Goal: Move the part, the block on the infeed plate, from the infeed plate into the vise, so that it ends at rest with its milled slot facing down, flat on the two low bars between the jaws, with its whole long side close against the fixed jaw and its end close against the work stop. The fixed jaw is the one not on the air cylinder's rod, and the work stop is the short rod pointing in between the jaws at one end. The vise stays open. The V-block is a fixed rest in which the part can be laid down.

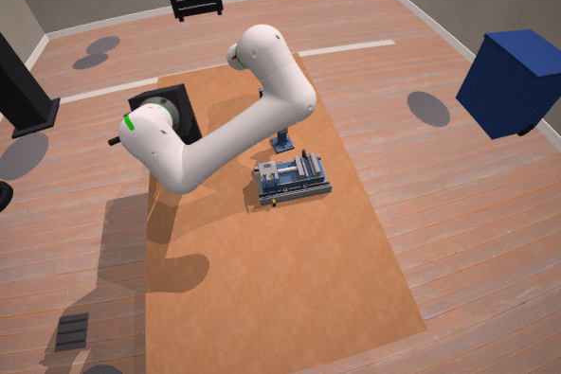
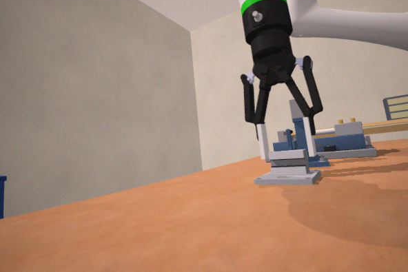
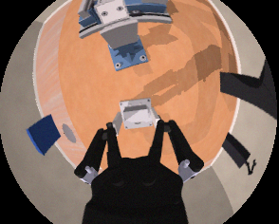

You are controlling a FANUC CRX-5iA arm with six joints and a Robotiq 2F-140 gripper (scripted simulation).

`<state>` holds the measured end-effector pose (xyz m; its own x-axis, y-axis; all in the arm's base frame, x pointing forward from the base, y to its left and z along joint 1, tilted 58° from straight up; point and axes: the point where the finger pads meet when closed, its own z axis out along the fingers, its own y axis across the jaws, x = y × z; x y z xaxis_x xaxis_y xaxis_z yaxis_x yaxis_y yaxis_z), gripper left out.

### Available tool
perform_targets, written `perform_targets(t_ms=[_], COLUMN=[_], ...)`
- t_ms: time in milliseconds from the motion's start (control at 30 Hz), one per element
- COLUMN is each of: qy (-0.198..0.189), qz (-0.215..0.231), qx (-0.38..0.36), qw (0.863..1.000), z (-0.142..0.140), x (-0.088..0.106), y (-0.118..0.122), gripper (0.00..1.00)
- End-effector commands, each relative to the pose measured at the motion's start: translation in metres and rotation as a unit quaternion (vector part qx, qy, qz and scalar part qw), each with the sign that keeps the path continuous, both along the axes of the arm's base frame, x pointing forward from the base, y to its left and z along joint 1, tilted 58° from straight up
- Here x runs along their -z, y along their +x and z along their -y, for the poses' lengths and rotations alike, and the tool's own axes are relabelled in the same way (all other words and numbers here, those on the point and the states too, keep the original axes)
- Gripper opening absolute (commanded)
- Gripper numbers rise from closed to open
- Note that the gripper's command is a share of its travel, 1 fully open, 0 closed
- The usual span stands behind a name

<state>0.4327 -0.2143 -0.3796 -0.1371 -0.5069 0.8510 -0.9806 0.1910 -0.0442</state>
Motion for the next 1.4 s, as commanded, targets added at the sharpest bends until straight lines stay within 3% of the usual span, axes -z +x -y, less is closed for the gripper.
perform_targets(t_ms=[0, 1367], qy=[0.0, 0.0], qz=[0.0, 0.0], qx=[0.0, 0.0], qw=[1.0, 1.0], z=[0.0022, 0.0082], x=[0.0016, 0.0055], y=[-0.0003, -0.0012], gripper=[0.51, 0.51])
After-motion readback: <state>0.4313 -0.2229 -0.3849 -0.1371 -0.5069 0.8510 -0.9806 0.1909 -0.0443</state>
